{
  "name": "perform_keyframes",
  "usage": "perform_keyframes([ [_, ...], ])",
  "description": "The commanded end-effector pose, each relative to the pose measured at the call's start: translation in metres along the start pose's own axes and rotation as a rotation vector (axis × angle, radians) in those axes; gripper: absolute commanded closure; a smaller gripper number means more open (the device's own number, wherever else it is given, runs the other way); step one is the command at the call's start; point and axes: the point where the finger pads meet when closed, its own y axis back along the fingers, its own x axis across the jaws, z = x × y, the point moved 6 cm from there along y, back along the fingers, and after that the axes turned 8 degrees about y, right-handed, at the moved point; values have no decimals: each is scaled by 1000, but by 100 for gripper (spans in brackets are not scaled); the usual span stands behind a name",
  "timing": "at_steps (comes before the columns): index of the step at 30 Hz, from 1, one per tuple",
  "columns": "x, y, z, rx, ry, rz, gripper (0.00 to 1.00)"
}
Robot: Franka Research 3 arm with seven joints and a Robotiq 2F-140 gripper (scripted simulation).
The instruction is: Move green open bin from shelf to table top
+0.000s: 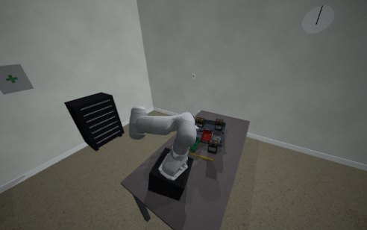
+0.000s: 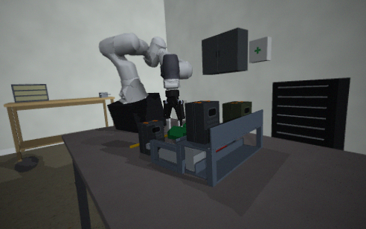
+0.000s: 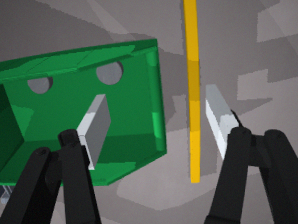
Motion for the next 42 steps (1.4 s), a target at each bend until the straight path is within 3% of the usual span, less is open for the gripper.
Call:
perform_keyframes([
  [1, 0, 0, 0, 0, 0, 0, 43],
  [23, 0, 0, 0, 0, 0, 0, 43],
  [28, 0, 40, 0, 0, 5, 0, 43],
  [40, 0, 40, 0, 0, 5, 0, 43],
  [42, -1, 61, 0, 1, 8, -2, 43],
])
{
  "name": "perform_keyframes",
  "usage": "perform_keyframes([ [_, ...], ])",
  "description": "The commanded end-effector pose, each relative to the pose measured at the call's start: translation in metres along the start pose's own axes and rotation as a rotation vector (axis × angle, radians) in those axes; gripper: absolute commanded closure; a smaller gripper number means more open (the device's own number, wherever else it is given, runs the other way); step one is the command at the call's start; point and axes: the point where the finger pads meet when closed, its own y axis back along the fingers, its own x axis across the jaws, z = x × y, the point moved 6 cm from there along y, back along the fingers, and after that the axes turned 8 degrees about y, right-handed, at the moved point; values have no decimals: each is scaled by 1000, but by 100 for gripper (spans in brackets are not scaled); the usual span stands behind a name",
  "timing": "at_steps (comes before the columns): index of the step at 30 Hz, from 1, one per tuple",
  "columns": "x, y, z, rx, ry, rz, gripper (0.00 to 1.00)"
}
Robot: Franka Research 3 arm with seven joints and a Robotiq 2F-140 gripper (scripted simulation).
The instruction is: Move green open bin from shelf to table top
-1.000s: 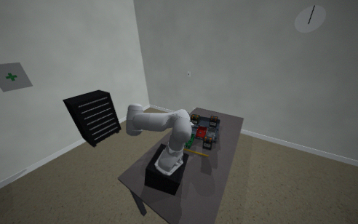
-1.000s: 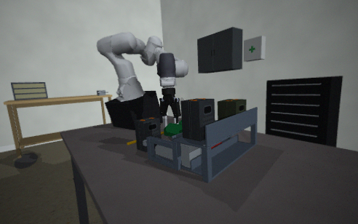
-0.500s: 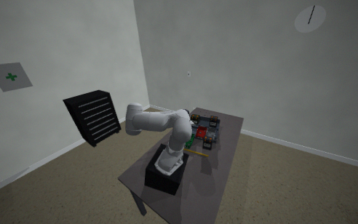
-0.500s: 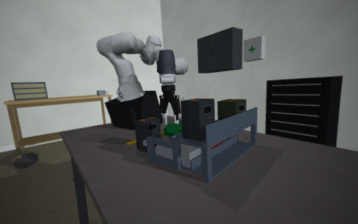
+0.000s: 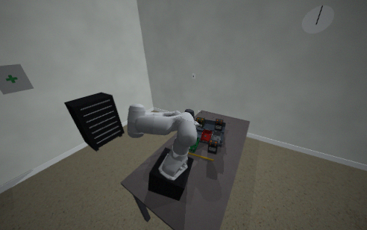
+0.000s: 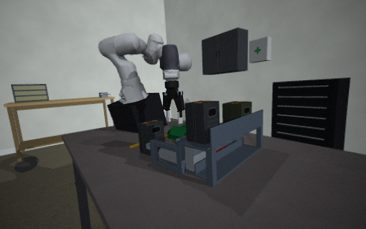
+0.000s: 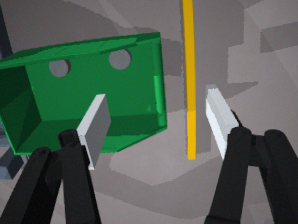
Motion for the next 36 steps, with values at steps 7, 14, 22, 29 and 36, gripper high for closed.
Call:
perform_keyframes([
  [7, 1, 48, 1, -2, -8, 6, 43],
  [14, 1, 48, 1, -2, -8, 6, 43],
  [22, 3, 62, 1, -2, -8, 6, 43],
  [29, 3, 62, 1, -2, -8, 6, 43],
  [36, 2, 55, 1, -2, -6, 5, 43],
])
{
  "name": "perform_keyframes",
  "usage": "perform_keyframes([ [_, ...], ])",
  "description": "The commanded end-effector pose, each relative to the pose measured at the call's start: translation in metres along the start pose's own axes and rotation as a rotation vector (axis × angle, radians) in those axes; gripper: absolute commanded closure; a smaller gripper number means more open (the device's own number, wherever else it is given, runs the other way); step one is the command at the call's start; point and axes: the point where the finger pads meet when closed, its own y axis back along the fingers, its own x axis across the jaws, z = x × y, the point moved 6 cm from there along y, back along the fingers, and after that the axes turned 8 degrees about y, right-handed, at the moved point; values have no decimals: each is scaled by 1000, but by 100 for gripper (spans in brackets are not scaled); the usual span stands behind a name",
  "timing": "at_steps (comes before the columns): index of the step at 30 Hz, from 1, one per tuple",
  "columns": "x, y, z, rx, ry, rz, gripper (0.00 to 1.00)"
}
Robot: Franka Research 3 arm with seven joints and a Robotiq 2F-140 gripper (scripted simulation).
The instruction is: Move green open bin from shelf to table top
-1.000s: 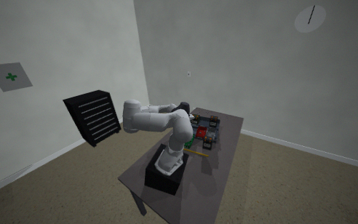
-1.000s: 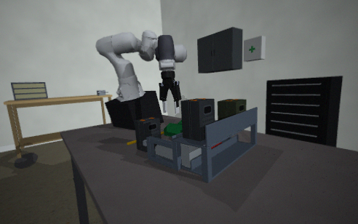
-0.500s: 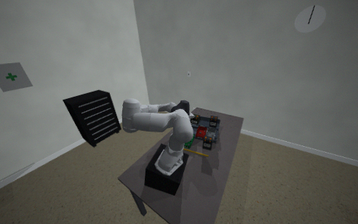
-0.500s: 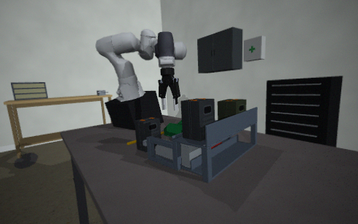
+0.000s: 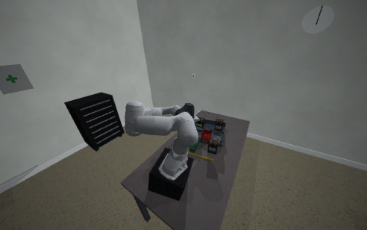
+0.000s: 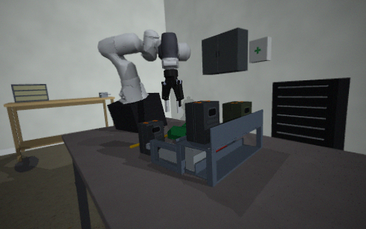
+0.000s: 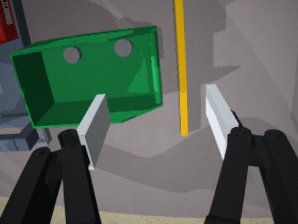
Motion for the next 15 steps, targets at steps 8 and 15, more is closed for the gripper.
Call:
perform_keyframes([
  [8, 0, -5, 0, -1, -8, -1, 43],
  [15, 0, -7, 0, -2, -5, 1, 43],
])
